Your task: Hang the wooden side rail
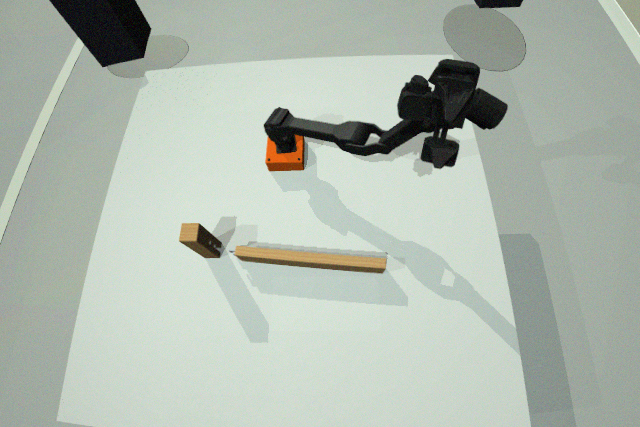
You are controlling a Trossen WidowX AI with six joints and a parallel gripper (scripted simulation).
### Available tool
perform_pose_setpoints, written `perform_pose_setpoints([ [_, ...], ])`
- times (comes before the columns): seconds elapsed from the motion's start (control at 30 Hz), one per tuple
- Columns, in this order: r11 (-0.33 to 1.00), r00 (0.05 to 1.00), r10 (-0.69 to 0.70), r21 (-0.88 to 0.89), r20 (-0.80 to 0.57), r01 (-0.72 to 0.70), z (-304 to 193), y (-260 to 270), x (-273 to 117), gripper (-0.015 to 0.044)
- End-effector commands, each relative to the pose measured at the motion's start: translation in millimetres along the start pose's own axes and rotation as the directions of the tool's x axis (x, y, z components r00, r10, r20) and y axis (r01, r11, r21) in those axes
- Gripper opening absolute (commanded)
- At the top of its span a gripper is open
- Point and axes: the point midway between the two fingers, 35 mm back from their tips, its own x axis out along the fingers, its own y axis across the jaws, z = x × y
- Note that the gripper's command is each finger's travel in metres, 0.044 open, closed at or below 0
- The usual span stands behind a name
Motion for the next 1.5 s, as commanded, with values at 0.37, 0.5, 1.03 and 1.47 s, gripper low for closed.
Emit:
perform_pose_setpoints([
  [0.37,0.801,0.989,0.118,0.597,-0.084,-0.044,73.5,107.0,-34.1,0.0440],
  [0.5,0.628,0.983,0.159,0.778,-0.096,-0.026,112.4,138.0,-41.5,0.0440],
  [1.03,-0.302,0.968,0.248,0.946,-0.040,0.116,292.4,184.6,-33.0,0.0440],
  [1.47,-0.841,0.981,0.184,0.525,0.058,0.127,420.5,127.8,3.5,0.0440],
])
